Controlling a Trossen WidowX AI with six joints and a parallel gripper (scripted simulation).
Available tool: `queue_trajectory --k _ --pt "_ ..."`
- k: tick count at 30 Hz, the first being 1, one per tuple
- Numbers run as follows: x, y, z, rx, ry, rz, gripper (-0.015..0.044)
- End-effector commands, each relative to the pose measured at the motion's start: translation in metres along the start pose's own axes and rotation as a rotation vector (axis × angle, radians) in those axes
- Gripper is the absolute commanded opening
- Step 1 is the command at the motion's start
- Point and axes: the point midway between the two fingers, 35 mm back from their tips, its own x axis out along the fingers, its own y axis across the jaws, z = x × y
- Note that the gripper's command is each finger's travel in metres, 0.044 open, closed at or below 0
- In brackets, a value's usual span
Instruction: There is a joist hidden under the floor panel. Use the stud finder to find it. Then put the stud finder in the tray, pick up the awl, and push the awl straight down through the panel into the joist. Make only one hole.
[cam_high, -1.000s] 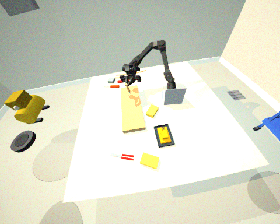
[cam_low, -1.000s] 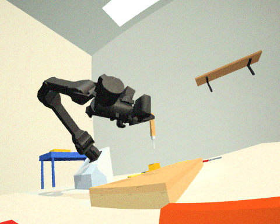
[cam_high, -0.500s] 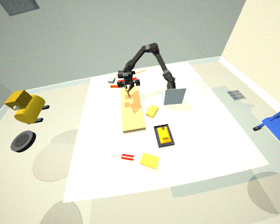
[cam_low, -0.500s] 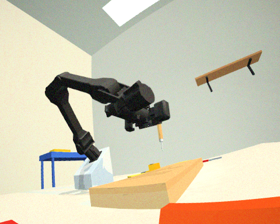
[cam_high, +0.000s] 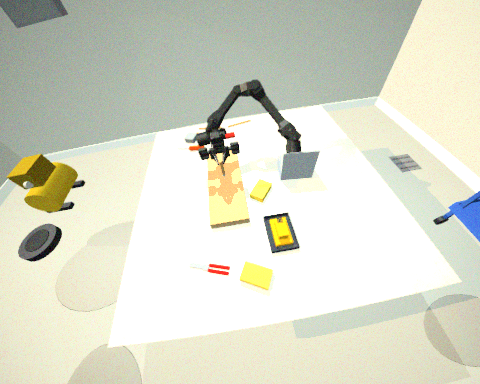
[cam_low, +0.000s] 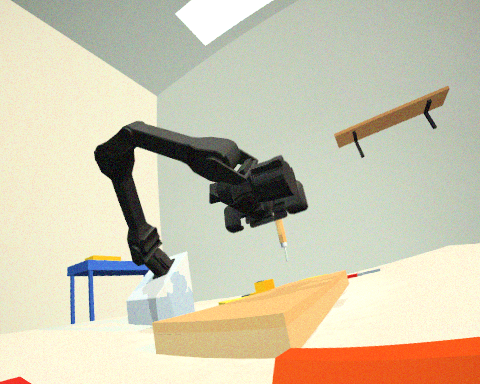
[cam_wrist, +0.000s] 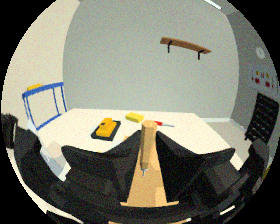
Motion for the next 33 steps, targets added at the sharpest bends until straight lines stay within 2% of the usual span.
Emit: queue_trajectory --k 1,33 --pt "0.000 -0.001 0.000 -0.008 -0.008 0.000 0.0000" --pt "0.004 -0.002 -0.038 -0.008 -0.006 0.001 0.0000"
